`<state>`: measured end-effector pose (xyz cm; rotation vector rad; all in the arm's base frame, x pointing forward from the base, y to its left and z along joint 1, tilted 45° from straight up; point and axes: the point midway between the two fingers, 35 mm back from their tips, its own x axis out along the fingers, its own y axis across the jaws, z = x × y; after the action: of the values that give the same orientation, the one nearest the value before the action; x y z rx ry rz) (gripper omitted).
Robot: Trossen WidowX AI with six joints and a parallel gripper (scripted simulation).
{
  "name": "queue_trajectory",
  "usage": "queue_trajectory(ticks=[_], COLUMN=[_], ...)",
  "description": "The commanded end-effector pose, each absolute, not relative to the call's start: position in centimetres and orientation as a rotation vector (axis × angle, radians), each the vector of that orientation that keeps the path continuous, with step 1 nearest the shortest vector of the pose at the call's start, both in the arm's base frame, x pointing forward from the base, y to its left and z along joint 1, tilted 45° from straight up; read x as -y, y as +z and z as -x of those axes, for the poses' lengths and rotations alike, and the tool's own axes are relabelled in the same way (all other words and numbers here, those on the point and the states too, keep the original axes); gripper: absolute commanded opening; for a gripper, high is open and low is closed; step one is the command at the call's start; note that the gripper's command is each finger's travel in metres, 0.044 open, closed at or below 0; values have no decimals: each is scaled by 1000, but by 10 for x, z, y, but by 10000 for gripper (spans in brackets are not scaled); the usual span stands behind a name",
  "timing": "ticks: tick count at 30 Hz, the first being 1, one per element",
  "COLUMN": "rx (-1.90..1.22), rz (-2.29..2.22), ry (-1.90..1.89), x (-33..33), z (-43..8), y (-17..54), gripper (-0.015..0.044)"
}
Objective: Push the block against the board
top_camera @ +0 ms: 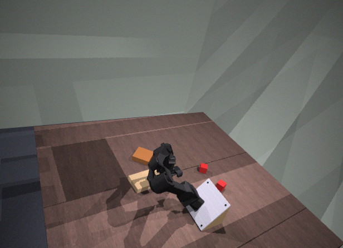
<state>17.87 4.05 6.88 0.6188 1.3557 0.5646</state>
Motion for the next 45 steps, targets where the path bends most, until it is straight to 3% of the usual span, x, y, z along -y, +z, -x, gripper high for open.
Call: queue_trajectory(ticks=[1,45], rx=[-1357,-1356], rz=[-627,-625], ry=[565,563], x=[-40,-36], z=[-183,-221], y=[69,75], gripper=[0,0])
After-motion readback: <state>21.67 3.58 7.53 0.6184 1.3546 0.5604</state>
